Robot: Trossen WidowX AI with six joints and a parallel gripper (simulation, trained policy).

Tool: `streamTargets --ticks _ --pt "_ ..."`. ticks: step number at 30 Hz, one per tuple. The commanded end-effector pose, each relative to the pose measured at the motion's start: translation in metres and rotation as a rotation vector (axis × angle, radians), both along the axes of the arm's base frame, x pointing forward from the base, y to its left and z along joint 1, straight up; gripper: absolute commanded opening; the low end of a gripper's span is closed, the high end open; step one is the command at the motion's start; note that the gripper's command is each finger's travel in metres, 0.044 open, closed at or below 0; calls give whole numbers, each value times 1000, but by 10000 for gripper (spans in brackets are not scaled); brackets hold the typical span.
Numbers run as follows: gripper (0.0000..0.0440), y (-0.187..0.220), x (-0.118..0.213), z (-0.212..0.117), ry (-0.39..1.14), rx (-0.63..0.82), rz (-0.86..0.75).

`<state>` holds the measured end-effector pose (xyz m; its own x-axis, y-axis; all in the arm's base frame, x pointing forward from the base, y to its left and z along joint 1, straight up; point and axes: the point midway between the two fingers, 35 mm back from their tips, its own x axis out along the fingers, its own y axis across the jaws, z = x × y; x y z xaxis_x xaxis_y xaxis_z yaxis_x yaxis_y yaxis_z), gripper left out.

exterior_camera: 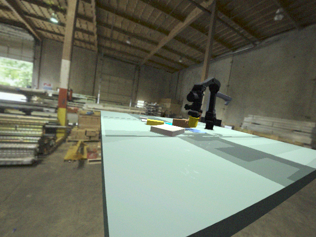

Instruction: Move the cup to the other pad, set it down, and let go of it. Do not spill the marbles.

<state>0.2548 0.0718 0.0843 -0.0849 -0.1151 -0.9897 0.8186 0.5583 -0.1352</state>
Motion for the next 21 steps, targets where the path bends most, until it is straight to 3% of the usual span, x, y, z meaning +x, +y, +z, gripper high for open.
streamTargets --ticks 1,21 --pt "7 -3 3 14 -34 10 -31" --pt "0 -31 27 67 -176 49 -198"
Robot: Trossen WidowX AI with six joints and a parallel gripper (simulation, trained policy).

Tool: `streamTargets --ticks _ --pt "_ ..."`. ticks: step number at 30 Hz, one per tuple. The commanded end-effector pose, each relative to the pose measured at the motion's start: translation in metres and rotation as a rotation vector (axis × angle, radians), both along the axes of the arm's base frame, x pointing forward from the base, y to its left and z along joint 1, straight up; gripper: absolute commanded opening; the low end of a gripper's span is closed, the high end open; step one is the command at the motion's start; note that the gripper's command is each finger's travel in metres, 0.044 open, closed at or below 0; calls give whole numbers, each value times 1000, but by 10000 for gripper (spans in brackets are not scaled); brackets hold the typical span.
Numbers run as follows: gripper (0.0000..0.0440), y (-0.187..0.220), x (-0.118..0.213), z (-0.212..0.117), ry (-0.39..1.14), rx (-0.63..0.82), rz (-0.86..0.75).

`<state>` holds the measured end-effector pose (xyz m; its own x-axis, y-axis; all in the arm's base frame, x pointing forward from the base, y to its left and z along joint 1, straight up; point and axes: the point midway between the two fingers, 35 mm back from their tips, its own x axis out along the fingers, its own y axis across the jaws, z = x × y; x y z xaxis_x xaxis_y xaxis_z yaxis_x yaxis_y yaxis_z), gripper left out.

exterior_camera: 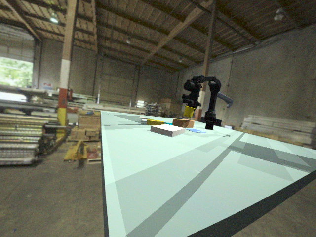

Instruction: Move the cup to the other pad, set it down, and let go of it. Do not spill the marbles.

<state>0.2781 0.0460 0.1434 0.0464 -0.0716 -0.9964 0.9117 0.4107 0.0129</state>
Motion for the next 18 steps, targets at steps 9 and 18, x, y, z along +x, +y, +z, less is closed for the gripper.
streamTargets --ticks 9,18 --pt "0 -31 20 17 -101 7 -93" --pt "0 -62 34 15 -152 -6 -160"
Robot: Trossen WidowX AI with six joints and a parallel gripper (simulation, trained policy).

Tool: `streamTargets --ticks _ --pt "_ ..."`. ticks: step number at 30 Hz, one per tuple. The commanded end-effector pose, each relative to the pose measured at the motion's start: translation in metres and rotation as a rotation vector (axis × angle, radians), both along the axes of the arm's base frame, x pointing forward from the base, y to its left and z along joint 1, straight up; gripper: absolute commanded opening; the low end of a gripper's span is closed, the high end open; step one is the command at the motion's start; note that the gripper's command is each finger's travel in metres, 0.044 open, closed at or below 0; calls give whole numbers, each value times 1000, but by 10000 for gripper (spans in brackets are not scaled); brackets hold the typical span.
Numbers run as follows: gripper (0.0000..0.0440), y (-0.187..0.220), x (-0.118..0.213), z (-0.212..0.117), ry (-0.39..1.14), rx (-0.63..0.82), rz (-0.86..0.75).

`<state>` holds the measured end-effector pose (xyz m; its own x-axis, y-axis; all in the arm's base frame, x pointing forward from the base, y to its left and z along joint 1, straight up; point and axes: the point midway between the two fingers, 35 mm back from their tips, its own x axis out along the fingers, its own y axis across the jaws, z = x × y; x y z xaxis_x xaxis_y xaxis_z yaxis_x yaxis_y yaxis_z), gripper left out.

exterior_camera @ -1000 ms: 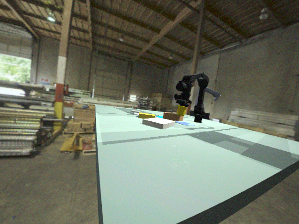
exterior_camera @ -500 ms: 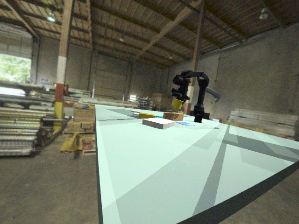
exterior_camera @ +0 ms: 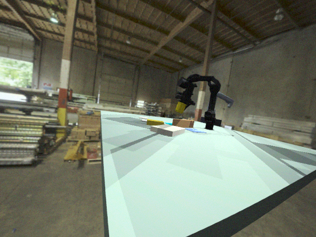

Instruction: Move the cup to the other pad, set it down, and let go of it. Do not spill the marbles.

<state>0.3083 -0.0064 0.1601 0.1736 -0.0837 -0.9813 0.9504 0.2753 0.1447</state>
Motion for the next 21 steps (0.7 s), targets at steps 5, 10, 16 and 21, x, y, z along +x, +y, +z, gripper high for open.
streamTargets --ticks 5,10,16,21 --pt "0 -26 8 -8 -28 -16 -50" --pt "0 -42 11 -17 -38 -22 -79" --pt "0 -57 11 -29 -43 -27 -110" --pt "0 -67 9 -40 -43 -30 -130"
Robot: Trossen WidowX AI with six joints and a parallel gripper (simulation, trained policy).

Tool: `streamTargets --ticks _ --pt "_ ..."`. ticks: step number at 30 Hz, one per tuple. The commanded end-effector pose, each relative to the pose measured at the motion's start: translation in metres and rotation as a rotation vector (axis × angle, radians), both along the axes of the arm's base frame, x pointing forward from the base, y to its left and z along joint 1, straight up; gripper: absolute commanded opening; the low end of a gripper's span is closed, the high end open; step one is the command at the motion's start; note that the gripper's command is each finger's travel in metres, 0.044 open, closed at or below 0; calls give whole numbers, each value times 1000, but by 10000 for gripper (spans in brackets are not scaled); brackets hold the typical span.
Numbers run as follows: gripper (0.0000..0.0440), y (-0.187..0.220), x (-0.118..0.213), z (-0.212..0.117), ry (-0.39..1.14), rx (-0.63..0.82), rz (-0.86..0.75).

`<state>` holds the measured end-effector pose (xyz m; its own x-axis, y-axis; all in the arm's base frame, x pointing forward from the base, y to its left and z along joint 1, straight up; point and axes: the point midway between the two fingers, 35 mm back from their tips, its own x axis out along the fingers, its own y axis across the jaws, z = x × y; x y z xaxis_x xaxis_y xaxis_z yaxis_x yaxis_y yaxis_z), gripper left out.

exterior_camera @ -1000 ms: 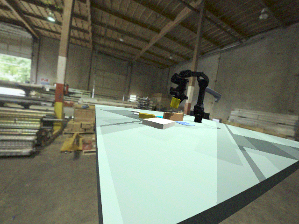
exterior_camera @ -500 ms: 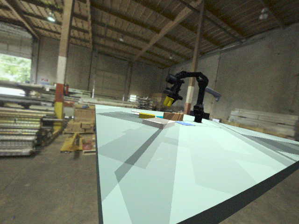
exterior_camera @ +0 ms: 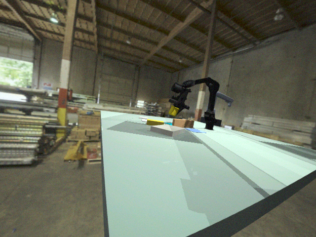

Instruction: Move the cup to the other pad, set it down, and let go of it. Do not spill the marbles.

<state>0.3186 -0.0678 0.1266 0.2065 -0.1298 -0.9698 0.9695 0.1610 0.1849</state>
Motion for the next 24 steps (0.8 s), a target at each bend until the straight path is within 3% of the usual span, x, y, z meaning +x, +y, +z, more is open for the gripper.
streamTargets --ticks 1,12,24 --pt "0 -7 -2 -10 4 -7 -11" --pt "11 -18 -15 -38 27 -5 -45" --pt "85 -26 -29 -59 50 -5 -76"
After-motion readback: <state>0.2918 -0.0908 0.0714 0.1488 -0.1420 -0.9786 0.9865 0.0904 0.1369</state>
